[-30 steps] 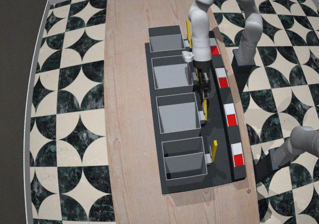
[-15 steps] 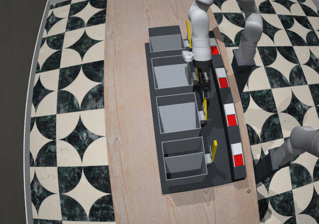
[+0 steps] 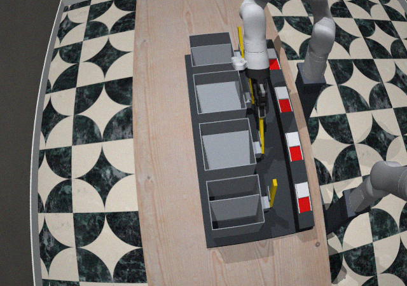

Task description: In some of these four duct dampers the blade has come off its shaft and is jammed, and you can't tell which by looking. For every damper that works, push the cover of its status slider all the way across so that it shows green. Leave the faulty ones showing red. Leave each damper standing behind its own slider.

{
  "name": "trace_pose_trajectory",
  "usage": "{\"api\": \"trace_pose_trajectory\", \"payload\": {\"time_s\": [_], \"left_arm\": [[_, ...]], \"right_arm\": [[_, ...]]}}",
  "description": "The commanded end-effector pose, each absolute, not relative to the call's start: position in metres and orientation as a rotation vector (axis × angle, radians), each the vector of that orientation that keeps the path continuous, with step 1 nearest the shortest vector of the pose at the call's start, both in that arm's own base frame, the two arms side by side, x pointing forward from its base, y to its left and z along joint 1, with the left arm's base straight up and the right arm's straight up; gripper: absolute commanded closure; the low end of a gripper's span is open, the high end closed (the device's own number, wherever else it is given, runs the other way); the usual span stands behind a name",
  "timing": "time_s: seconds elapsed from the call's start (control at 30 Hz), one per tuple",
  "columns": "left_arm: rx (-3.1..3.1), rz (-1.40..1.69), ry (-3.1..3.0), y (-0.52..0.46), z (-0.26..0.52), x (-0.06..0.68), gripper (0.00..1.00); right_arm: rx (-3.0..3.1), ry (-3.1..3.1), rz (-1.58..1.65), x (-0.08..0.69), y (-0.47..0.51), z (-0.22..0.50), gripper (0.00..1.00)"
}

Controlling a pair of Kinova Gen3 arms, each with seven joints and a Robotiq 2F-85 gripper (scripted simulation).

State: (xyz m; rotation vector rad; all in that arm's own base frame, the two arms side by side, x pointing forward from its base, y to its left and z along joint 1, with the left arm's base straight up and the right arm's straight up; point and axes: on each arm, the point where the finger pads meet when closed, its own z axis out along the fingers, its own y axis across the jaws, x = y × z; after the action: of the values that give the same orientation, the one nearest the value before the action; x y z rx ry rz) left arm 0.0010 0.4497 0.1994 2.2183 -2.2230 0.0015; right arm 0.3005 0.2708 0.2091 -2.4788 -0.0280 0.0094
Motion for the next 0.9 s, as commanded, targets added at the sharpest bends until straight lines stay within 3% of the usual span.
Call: {"api": "trace_pose_trajectory", "payload": {"time_s": [0.0,0.87], "left_arm": [[2.219,0.0,-2.224,0.45,0.2,0.001,0.002],[2.219,0.0,-2.224,0.45,0.2,0.001,0.002]], "right_arm": [[-2.478,-0.029,0.008,0.301,0.262,0.222,0.566],[-2.482,-0.029,0.01,0.302,0.248,0.24,0.566]]}}
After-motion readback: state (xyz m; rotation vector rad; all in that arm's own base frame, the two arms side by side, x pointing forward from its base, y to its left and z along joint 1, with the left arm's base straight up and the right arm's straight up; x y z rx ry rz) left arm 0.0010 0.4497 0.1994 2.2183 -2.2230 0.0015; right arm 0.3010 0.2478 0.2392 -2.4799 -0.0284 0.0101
